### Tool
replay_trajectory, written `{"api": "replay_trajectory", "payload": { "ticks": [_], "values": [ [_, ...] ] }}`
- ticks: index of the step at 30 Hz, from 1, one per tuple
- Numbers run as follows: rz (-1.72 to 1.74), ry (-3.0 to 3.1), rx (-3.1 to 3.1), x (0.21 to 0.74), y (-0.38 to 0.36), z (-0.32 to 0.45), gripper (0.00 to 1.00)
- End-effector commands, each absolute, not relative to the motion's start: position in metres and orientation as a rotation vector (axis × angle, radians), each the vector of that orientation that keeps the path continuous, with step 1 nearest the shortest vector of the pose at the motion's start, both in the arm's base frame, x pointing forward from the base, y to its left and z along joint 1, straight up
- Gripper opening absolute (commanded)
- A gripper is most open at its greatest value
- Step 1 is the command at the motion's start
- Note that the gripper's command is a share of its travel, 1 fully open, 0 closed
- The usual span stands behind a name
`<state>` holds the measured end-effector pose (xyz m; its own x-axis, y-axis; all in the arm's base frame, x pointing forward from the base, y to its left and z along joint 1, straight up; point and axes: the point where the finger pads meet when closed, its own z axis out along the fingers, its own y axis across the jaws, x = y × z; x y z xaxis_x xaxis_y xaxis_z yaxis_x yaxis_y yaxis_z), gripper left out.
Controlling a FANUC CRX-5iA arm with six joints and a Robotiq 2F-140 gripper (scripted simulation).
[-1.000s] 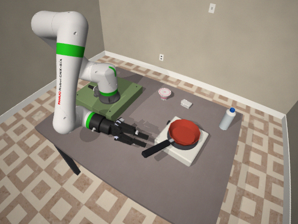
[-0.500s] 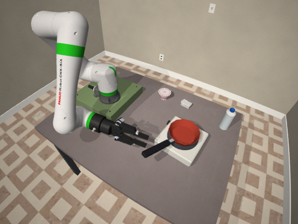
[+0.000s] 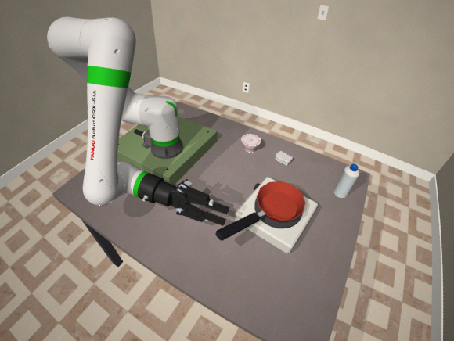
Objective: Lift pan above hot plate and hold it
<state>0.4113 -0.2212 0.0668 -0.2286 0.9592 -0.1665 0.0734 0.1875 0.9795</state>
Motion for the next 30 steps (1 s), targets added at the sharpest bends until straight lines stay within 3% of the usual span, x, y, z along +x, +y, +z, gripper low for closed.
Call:
{"api": "replay_trajectory", "payload": {
  "ticks": [1, 30],
  "values": [
    [1.185, 1.522, 1.026, 0.414, -0.221, 0.067, 0.41],
    [1.185, 1.522, 1.026, 0.448, -0.214, 0.063, 0.41]
  ]
}}
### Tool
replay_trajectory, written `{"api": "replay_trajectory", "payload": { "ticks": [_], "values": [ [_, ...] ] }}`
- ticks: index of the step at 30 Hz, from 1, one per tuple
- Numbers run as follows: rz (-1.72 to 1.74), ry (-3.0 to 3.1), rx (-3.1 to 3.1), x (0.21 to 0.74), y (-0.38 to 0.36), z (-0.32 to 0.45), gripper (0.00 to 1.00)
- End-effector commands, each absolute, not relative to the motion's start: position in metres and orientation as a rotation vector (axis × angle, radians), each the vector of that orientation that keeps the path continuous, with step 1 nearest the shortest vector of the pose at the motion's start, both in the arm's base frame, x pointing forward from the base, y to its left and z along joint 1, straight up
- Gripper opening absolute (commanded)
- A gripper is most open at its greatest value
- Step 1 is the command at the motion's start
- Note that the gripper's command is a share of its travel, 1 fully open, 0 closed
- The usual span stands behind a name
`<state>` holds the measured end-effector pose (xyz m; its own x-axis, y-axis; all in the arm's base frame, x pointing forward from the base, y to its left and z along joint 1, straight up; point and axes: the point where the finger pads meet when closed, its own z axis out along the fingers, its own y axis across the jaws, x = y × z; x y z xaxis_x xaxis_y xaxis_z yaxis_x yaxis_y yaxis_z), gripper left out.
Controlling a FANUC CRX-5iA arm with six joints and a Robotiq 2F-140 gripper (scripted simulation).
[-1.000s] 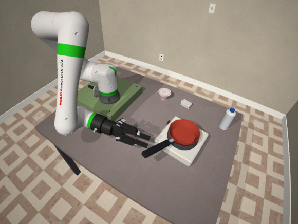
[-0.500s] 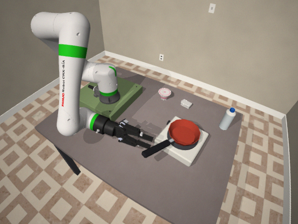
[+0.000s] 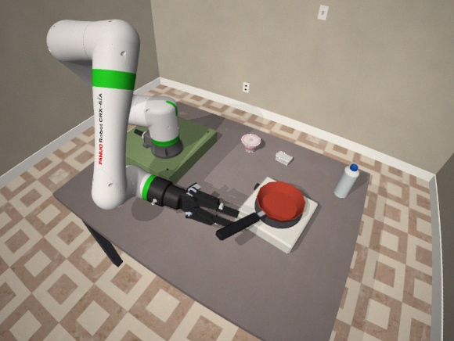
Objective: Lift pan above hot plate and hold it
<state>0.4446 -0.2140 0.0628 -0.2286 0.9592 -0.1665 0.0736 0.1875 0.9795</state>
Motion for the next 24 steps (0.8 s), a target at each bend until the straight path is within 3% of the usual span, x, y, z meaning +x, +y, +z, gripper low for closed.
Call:
{"api": "replay_trajectory", "payload": {
  "ticks": [1, 24],
  "values": [
    [1.185, 1.522, 1.026, 0.45, -0.213, 0.063, 0.41],
    [1.185, 1.522, 1.026, 0.481, -0.206, 0.059, 0.41]
  ]
}}
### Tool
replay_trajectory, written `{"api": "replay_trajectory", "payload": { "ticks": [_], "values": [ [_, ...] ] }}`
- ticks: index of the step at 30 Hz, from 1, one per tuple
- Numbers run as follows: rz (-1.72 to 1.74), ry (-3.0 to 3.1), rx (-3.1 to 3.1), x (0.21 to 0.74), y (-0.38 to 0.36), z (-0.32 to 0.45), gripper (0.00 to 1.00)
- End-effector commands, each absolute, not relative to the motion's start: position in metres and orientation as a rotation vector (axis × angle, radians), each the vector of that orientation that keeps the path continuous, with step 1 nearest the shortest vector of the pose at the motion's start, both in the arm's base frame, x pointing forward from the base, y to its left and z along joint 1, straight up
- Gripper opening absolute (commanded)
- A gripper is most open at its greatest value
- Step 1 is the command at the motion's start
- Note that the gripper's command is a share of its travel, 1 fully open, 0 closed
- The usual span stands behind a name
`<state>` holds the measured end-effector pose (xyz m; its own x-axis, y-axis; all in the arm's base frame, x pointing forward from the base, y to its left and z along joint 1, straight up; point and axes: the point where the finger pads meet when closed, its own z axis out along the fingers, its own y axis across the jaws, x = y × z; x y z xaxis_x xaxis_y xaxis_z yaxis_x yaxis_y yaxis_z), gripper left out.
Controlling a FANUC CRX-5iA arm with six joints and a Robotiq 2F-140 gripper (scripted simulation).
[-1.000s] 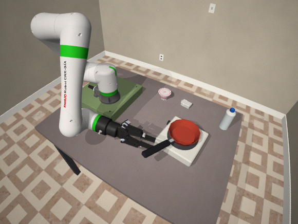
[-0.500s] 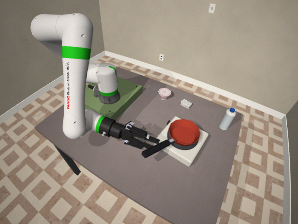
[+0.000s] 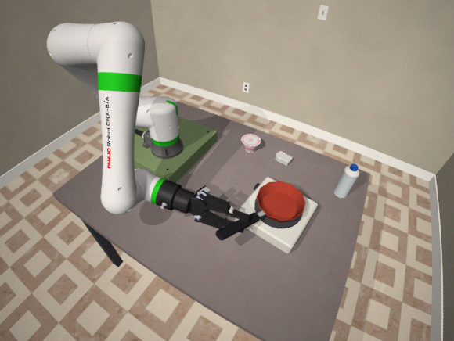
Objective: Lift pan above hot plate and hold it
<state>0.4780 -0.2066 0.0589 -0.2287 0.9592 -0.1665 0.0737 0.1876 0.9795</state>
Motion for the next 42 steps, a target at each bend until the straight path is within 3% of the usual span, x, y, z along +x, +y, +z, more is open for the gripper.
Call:
{"api": "replay_trajectory", "payload": {
  "ticks": [1, 42],
  "values": [
    [1.185, 1.522, 1.026, 0.482, -0.206, 0.059, 0.41],
    [1.185, 1.522, 1.026, 0.5, -0.202, 0.057, 0.41]
  ]
}}
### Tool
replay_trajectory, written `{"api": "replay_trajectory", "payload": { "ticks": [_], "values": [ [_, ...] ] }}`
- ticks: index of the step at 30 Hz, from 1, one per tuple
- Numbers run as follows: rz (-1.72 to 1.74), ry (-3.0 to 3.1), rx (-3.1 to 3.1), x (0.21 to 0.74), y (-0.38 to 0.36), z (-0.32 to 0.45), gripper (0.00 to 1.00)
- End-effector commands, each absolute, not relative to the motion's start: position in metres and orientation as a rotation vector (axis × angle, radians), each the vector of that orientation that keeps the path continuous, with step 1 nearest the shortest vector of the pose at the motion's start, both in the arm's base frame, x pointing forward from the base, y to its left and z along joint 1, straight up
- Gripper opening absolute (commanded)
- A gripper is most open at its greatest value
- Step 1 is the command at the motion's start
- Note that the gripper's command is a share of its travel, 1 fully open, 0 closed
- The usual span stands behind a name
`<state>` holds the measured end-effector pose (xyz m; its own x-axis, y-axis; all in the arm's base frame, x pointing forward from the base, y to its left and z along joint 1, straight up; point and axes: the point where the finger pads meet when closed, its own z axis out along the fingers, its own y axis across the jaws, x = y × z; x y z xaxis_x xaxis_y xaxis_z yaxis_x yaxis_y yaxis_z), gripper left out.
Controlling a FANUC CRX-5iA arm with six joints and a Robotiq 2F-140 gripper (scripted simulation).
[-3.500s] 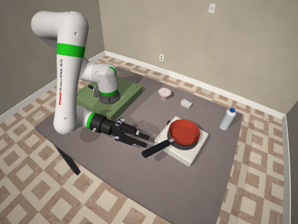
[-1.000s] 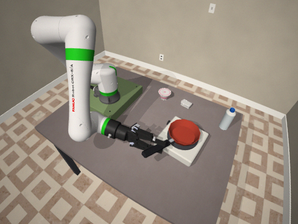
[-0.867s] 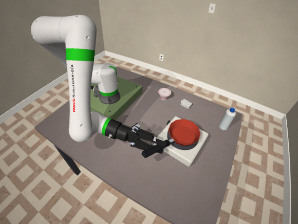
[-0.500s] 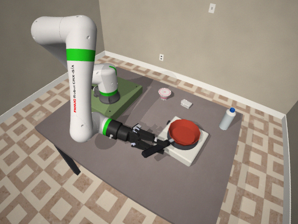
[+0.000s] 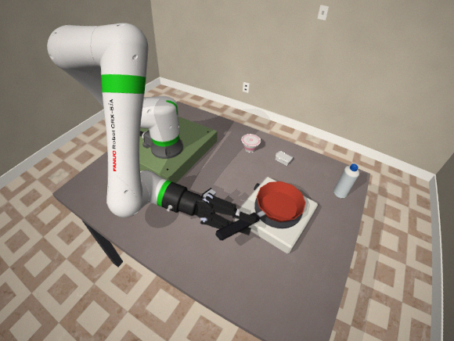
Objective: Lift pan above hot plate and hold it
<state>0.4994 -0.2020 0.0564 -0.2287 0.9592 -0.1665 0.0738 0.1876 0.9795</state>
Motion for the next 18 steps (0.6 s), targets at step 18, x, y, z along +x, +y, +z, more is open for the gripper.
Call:
{"api": "replay_trajectory", "payload": {
  "ticks": [18],
  "values": [
    [1.185, 1.522, 1.026, 0.4996, -0.2023, 0.0571, 0.1]
  ]
}}
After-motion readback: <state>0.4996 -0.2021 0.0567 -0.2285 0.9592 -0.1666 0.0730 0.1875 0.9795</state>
